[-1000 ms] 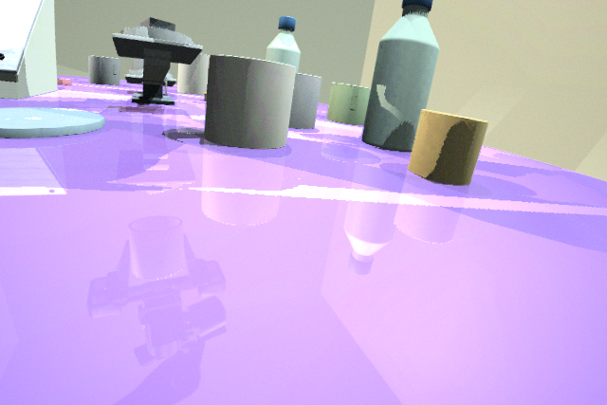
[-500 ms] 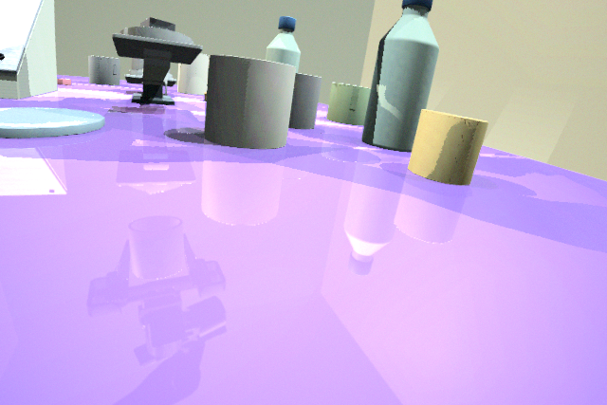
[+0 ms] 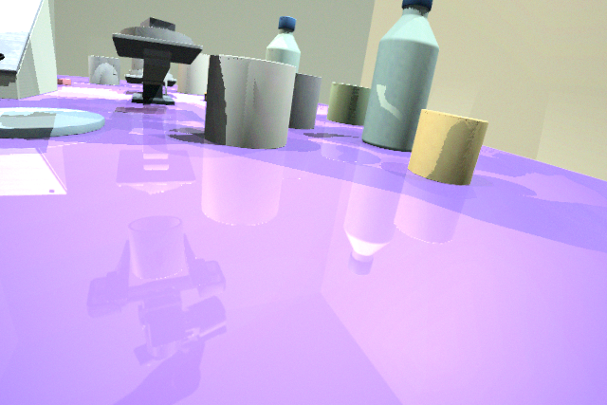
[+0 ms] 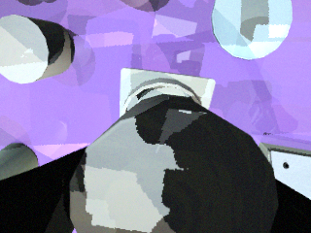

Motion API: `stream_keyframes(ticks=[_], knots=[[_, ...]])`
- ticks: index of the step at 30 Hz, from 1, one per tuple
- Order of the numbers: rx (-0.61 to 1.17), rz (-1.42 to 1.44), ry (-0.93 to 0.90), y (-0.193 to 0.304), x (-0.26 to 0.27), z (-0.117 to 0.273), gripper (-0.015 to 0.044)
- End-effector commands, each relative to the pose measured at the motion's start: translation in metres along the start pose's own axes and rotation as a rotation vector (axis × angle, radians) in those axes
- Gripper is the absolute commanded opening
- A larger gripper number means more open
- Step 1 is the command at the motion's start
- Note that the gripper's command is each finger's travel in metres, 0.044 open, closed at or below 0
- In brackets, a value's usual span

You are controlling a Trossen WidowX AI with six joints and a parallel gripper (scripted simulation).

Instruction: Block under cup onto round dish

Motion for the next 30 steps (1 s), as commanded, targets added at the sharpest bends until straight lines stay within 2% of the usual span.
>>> stream_keyframes(ticks=[1,9,30], knots=[[0.000,0.002,-0.001,0.000,0.000,0.000,0.0000],[0.005,0.001,0.000,-0.003,-0.002,-0.002,0.0000],[0.090,0.023,-0.035,-0.069,-0.091,-0.052,0.0000]])
Point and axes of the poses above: the point midway between the two fingers, 35 mm back from their tips, its own z axis back along the fingers, its own x axis across the jaws, y = z × x, the point moved 9 cm from there along z, back along the fingers, and after that the axes turned 15 degrees about z, right-handed, at the moved point
